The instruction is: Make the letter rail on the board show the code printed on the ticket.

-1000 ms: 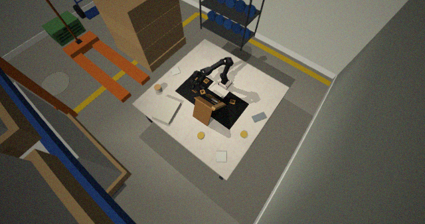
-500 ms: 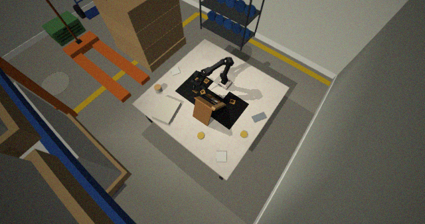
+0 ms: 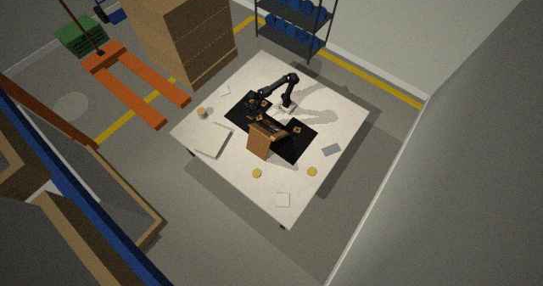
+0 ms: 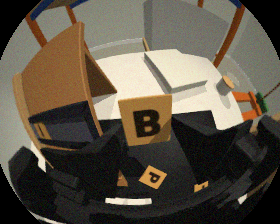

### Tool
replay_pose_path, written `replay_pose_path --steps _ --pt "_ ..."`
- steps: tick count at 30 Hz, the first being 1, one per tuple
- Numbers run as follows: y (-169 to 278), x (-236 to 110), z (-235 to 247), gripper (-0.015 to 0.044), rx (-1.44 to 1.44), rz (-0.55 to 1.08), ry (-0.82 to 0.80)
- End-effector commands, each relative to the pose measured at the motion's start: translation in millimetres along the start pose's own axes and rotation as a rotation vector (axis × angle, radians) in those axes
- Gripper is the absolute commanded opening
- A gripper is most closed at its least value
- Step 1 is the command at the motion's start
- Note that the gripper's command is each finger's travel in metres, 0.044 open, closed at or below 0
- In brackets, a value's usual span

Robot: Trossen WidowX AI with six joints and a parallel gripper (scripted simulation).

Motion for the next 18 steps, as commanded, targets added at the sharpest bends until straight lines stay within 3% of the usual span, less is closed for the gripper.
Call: replay_pose_path --steps 1,18 --pt "2.5 0.5 2.0 0.0000 0.005 0.004 0.002" --pt "4.4 0.4 10.4 0.0000 0.006 0.004 0.002"
Point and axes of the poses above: the point midway between the two fingers, 35 mm back from their tips, its own x axis out along the fingers, its own z axis across the jaws, y = z × x, the point moved 4 cm from there along -x, back along the fingers, and after that the axes turned 15 degrees about x, right-handed, at the moved point
